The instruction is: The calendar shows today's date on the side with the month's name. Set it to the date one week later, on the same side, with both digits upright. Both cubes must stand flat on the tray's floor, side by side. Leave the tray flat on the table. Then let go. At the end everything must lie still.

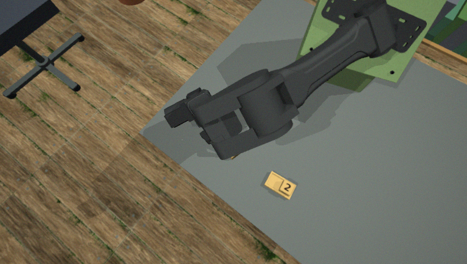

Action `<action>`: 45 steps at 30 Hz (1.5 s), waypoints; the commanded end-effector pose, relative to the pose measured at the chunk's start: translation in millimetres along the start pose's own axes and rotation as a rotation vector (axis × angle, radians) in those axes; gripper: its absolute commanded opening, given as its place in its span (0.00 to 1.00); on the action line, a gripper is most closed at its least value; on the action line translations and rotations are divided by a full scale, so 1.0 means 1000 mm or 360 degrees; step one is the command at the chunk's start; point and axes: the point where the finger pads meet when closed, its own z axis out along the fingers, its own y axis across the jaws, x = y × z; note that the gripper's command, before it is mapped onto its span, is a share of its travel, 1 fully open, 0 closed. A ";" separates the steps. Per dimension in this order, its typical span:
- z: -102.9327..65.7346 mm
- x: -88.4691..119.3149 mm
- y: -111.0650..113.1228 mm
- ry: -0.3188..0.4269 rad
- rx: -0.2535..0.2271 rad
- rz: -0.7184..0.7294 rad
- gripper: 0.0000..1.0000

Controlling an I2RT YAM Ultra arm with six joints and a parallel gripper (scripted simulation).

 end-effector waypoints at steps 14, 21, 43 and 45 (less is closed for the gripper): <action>-0.003 0.001 0.003 -0.0004 -0.0009 -0.0008 0.31; -0.003 0.001 0.003 -0.0004 -0.0009 -0.0008 0.39; -0.003 0.001 0.003 -0.0004 -0.0009 -0.0008 0.66; -0.003 0.001 0.003 -0.0004 -0.0009 -0.0008 0.66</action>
